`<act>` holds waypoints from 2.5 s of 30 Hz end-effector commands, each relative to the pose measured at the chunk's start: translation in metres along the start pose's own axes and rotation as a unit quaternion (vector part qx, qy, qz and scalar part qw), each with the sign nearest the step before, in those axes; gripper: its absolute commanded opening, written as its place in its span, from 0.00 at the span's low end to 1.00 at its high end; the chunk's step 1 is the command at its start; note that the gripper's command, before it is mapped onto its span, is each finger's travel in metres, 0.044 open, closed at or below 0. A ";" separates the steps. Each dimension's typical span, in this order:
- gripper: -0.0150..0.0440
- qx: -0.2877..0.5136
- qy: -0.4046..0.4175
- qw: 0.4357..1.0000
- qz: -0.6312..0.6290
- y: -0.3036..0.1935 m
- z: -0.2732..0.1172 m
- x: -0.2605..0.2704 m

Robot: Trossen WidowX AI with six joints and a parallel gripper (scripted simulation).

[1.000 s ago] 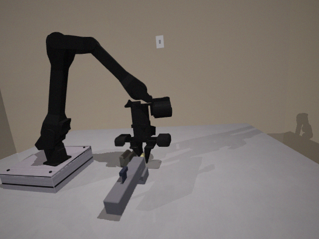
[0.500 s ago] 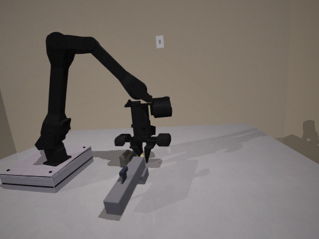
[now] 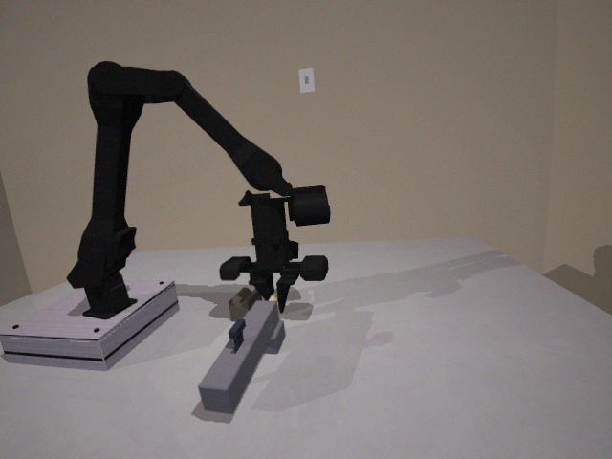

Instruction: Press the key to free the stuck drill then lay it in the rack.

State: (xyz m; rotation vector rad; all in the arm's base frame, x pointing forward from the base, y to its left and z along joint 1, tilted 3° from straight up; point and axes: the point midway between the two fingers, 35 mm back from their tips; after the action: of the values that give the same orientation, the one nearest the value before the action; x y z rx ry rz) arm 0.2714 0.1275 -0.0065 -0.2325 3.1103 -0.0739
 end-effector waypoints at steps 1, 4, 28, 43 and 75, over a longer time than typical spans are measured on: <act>0.25 0.001 -0.002 1.000 0.000 -0.001 -0.002 0.000; 0.25 0.001 -0.002 1.000 0.000 -0.001 -0.002 0.000; 0.25 0.000 -0.002 1.000 0.000 0.031 -0.003 -0.001; 0.25 -0.001 -0.002 1.000 0.000 0.054 -0.005 -0.001; 0.25 -0.001 -0.002 1.000 0.000 0.065 -0.017 0.000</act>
State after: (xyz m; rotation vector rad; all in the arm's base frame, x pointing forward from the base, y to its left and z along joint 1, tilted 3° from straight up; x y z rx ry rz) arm 0.2607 0.1925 0.0042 -0.2407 3.1102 -0.0755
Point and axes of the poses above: the point midway between the two fingers, 35 mm back from their tips, its own z axis out along the fingers, its own x axis across the jaws, y = z × x, and after that the axes turned 1 degree about -z, right-handed
